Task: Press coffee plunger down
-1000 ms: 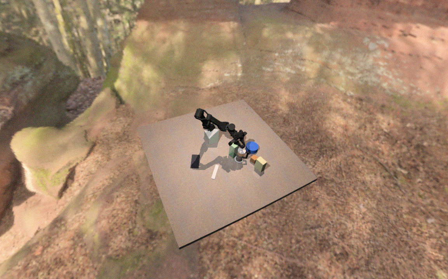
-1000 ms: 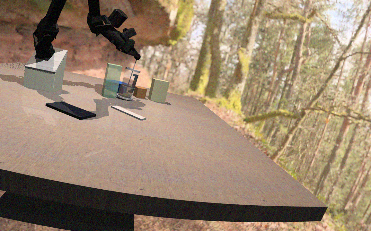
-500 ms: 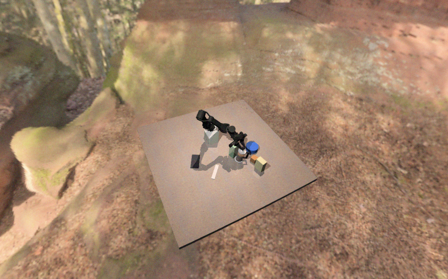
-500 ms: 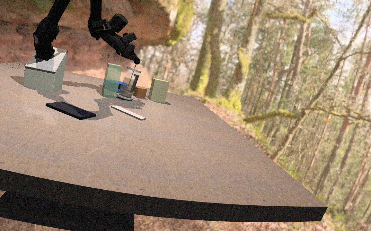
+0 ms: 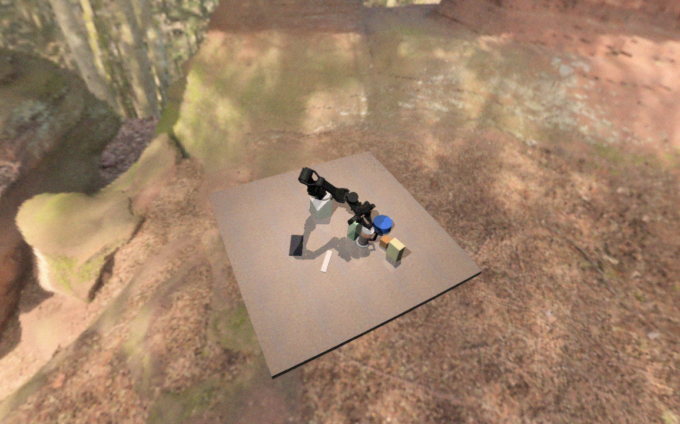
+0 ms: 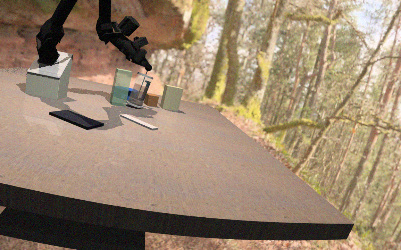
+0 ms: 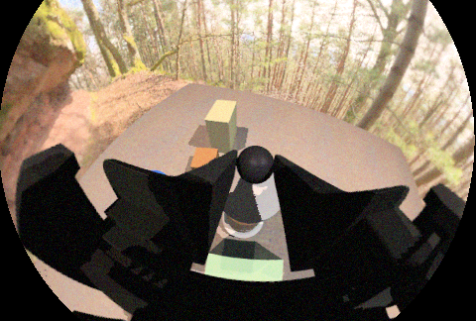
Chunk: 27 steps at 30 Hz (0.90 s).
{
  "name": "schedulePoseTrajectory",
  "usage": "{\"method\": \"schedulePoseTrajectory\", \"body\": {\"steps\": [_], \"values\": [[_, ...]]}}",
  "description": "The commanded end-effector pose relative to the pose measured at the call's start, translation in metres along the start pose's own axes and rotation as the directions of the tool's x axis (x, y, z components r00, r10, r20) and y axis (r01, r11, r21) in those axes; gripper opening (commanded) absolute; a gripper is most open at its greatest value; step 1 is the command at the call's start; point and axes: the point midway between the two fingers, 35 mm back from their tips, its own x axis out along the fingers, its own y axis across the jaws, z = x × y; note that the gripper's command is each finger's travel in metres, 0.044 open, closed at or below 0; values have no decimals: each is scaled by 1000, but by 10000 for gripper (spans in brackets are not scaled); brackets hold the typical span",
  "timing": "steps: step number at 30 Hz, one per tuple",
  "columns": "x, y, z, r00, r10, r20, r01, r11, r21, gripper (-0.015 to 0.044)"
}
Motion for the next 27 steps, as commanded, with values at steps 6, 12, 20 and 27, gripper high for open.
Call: {"method": "schedulePoseTrajectory", "body": {"steps": [6, 12, 20, 27], "values": [[4, 0, -4, 1000, -3, -19, 3, 1000, -11, 118], [5, 0, -4, 1000, -3, -19, 3, 1000, -10, 118], [4, 0, 1, 1000, -2, -7, 2, 1000, -3, 118], [4, 0, 1, 1000, -2, -7, 2, 1000, -3, 118]]}}
